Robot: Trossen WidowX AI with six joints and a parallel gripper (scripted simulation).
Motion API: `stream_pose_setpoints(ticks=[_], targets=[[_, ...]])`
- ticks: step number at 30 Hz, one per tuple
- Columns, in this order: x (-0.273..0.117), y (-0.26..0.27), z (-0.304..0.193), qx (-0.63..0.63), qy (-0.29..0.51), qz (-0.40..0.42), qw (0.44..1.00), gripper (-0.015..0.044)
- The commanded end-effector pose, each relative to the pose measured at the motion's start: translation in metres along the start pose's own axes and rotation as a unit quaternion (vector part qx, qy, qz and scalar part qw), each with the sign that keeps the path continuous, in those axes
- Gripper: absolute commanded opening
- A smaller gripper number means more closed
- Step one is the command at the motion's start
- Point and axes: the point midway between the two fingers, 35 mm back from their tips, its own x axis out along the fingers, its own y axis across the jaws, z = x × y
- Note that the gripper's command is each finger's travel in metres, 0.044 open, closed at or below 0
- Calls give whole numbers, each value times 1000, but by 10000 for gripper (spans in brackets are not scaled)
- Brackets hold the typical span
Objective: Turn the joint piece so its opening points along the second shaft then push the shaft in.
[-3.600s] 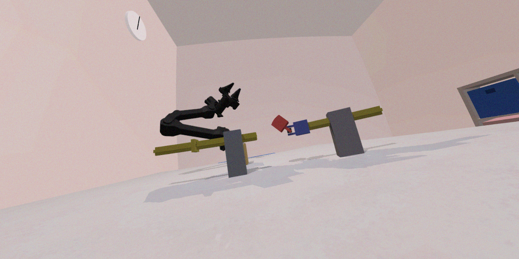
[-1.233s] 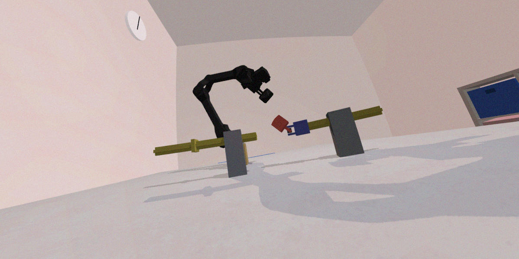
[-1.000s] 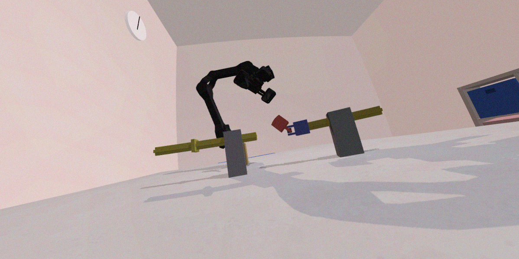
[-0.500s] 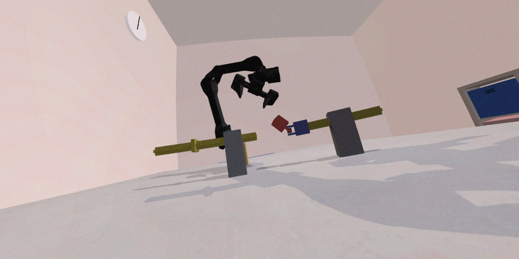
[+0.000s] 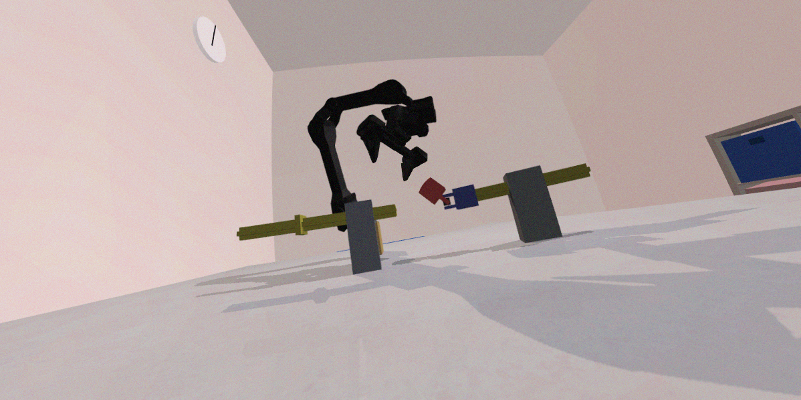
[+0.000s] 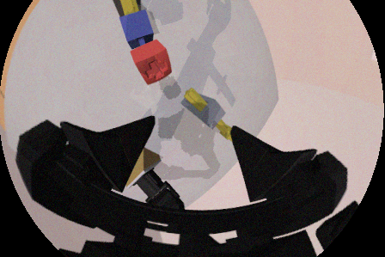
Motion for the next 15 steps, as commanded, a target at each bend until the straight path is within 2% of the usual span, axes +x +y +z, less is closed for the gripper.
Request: stream_pose_setpoints(ticks=[1, 15], targets=[[8, 2, 1, -53, 25, 29, 998, 440], [33, 8, 3, -214, 72, 141, 964, 440]])
